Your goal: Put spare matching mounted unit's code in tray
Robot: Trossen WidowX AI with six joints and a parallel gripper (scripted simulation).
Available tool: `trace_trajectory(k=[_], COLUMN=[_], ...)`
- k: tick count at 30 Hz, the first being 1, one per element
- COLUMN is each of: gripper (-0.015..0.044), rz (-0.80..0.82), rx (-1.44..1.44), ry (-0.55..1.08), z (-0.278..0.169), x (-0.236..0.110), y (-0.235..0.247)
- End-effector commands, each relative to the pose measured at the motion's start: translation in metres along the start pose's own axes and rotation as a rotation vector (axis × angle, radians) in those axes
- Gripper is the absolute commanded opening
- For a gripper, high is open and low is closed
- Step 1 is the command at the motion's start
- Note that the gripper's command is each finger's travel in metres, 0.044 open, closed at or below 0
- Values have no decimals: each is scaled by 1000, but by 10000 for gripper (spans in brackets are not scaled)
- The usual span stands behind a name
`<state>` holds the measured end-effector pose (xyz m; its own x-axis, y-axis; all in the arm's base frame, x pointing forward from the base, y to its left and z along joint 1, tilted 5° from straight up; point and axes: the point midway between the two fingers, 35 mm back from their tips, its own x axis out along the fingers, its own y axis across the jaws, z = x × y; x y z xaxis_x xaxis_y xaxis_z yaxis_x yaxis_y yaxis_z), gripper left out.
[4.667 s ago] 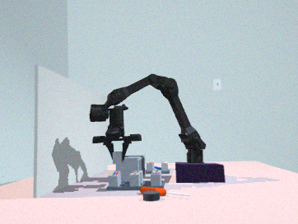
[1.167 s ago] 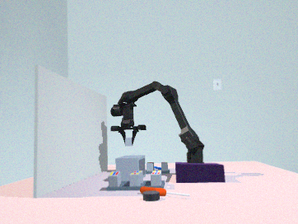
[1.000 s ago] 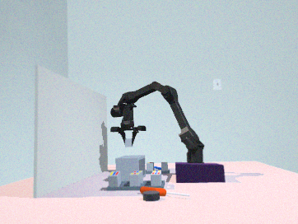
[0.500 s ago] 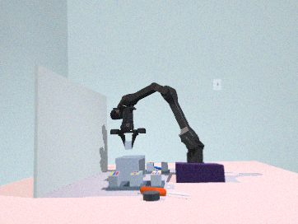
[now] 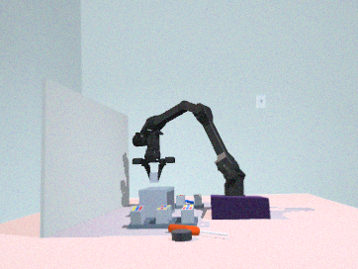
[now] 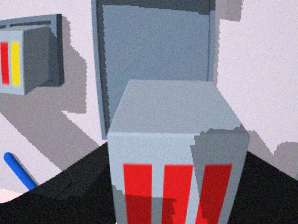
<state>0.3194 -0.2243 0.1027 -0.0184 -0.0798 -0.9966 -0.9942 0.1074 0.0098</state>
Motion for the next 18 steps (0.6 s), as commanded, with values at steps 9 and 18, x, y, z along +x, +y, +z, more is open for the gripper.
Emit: trace_trajectory(k=[9,18], gripper=[0,0], rz=[3,3], rx=[-3,-3], ry=[1,1], z=[0,0], x=[11,19], y=[0,0])
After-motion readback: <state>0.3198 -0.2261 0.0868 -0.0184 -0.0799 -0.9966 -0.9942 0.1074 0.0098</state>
